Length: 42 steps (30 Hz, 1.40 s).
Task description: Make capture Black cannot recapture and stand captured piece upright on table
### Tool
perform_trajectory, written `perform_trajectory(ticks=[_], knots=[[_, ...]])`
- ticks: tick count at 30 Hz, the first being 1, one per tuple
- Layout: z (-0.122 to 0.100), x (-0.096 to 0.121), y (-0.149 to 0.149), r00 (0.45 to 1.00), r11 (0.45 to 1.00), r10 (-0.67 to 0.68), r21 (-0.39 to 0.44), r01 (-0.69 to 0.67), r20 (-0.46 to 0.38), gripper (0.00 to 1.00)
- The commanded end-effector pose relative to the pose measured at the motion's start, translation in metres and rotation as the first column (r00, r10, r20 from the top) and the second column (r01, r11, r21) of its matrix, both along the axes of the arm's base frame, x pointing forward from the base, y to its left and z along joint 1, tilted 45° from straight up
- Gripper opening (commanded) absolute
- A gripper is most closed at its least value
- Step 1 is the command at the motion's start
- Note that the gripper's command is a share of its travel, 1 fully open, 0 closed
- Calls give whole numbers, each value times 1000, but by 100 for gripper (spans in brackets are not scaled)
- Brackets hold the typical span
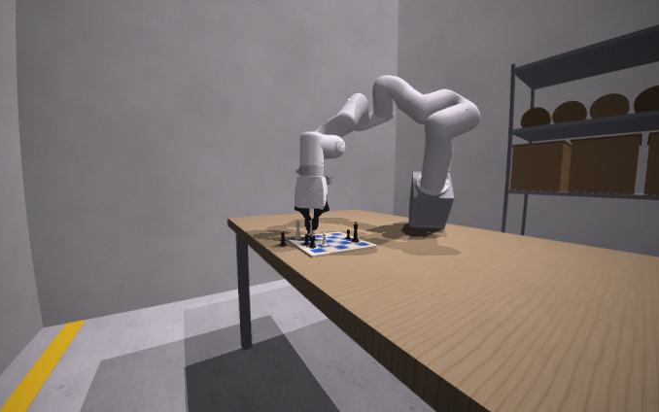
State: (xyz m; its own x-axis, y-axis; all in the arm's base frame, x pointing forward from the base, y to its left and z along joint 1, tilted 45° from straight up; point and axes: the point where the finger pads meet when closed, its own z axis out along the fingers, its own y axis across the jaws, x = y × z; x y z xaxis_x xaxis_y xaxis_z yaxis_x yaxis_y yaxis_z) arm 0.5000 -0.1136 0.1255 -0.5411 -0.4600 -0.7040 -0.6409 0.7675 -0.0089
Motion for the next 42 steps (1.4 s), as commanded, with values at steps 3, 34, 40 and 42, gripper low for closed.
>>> perform_trajectory(ticks=[3,34,40,42], knots=[[37,-27,-24,1000,1000,-3,-1,3,3,0],[43,-80,-27,1000,1000,-8,3,8,-1,0],[43,-80,-27,1000,1000,-8,3,8,-1,0],[43,-80,-27,1000,1000,-8,3,8,-1,0]])
